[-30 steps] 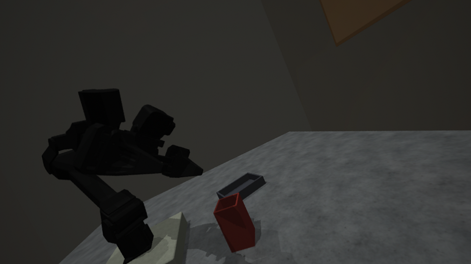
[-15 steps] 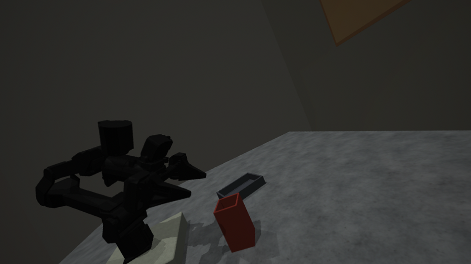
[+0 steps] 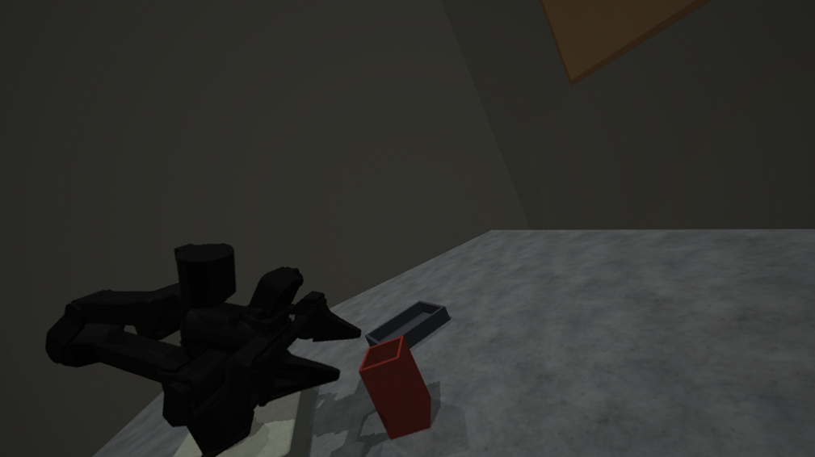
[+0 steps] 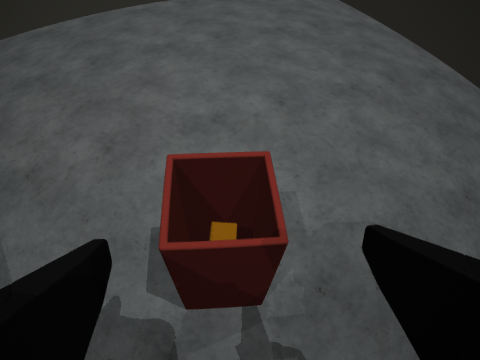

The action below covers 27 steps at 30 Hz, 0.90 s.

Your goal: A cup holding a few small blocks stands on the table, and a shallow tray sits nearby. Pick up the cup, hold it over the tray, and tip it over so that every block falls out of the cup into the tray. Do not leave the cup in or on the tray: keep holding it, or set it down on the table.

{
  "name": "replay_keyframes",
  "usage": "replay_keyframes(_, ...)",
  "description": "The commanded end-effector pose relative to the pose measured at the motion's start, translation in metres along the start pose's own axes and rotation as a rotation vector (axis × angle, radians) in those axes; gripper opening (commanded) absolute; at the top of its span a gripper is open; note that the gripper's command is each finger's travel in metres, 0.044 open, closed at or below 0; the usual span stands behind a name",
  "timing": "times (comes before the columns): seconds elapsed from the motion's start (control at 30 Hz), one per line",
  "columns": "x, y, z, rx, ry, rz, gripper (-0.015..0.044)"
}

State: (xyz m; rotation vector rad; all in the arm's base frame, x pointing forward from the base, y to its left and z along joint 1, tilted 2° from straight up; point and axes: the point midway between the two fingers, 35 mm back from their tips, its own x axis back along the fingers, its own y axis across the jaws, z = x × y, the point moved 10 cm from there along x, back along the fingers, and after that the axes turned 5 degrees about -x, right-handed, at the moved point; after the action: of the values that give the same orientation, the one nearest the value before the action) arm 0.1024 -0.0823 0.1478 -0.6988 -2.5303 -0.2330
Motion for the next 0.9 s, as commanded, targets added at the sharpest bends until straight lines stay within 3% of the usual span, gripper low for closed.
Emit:
replay_keyframes(0.0, -0.008, -0.001, 0.015, -0.001, 0.004, -0.005, 0.044)
replay_keyframes(0.87, -0.043, -0.001, 0.021, -0.001, 0.002, -0.005, 0.044)
